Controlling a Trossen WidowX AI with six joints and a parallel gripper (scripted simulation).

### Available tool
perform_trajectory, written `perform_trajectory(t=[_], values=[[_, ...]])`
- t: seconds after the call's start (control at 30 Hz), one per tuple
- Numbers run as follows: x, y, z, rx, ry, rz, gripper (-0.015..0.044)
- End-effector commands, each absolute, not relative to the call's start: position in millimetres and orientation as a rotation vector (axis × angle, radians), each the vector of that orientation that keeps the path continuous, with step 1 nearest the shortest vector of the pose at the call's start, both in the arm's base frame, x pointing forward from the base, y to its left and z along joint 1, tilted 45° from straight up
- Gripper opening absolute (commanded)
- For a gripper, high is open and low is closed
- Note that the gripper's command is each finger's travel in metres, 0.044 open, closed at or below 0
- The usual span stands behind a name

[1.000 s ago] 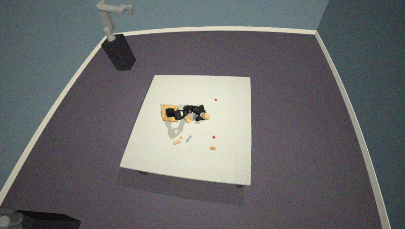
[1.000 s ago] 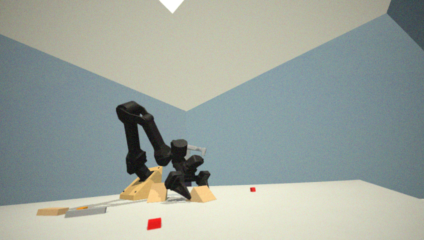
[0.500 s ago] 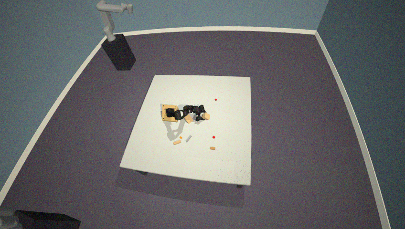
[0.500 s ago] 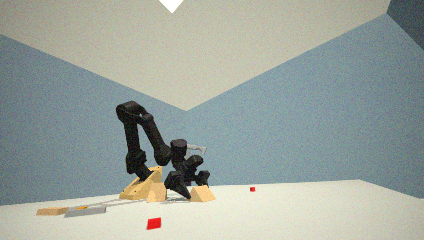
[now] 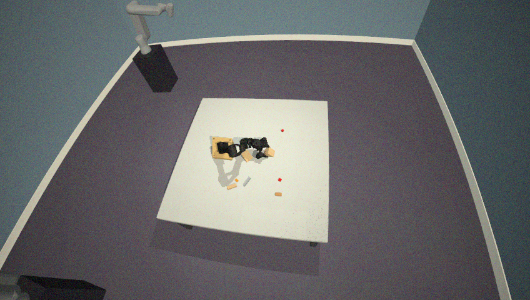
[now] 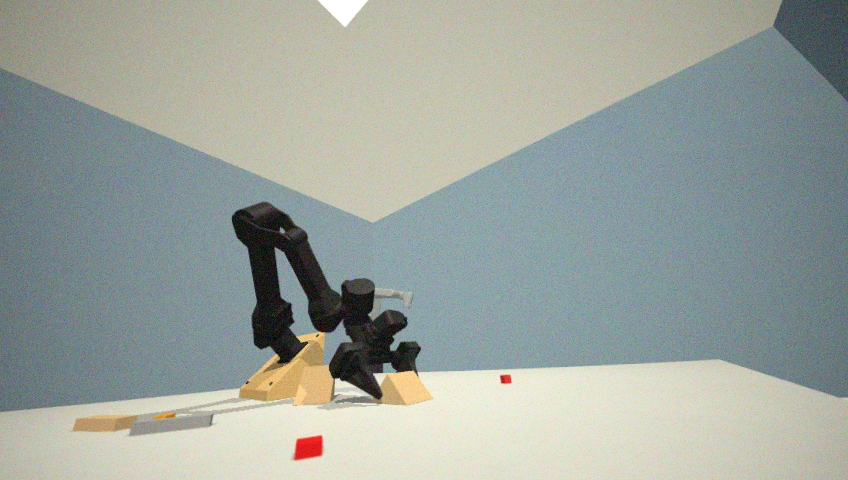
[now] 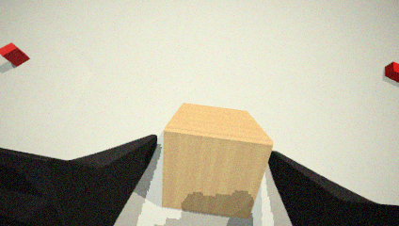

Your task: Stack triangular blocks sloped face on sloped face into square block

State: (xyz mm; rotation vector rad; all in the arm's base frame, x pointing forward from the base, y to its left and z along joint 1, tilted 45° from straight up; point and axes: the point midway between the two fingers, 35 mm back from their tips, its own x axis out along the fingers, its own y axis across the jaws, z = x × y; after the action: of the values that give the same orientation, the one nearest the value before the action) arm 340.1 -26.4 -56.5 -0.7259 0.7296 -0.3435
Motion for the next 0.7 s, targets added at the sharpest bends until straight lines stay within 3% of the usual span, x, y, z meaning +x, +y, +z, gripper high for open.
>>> perform_trajectory(t=[0.0, 0.17, 0.33, 0.6, 0.67], values=[[341.7, -25.6, -56.0, -0.727, 0.726, -0.339, 0.044], [341.7, -25.6, -56.0, -0.727, 0.726, -0.339, 0.044], [340.1, -26.4, -56.5, -0.726, 0.73, -0.343, 0.0309], [340.1, -26.4, -56.5, -0.726, 0.73, -0.343, 0.0255], [340.1, -26.4, -56.5, -0.726, 0.73, -0.343, 0.0203]])
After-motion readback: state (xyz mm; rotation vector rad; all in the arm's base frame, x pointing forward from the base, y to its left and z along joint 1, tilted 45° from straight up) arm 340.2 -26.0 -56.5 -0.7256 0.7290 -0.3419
